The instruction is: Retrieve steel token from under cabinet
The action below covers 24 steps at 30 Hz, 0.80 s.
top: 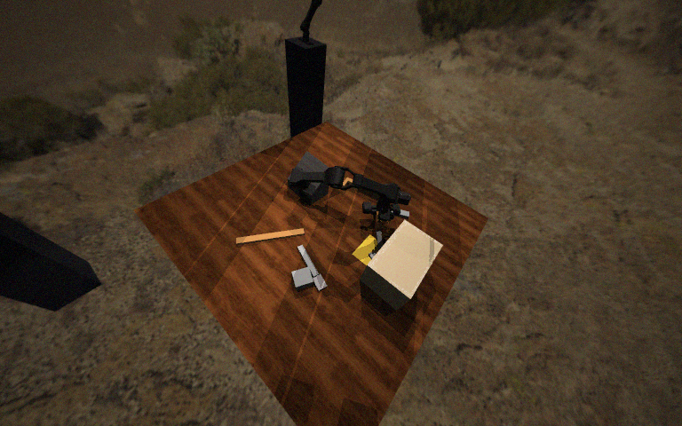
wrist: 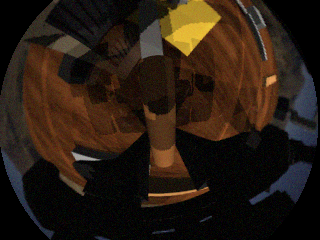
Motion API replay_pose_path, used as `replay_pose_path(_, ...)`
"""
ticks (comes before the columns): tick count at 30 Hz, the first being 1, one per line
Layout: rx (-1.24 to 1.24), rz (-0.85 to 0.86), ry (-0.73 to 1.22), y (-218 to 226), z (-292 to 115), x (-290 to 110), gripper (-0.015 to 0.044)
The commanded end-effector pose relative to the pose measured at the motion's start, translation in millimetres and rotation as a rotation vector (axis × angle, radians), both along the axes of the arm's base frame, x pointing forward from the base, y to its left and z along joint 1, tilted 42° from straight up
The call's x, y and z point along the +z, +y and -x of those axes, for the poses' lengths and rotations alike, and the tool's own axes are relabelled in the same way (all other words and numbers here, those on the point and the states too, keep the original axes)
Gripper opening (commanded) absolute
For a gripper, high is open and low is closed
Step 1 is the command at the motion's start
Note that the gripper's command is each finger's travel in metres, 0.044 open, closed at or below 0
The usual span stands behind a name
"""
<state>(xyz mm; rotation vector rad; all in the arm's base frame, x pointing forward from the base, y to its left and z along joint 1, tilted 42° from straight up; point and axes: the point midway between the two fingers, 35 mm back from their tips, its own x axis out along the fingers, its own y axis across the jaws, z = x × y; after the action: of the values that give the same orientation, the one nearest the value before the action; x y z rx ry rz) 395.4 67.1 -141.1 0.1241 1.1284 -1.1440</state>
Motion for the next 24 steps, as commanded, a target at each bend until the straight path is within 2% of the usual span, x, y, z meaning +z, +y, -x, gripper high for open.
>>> replay_pose_path(1, -0.002, 0.0, -0.004, -3.0, -2.5, 2.1, 0.0)
replay_pose_path(24, -0.002, 0.001, -0.003, -12.0, 11.5, 9.3, 0.0)
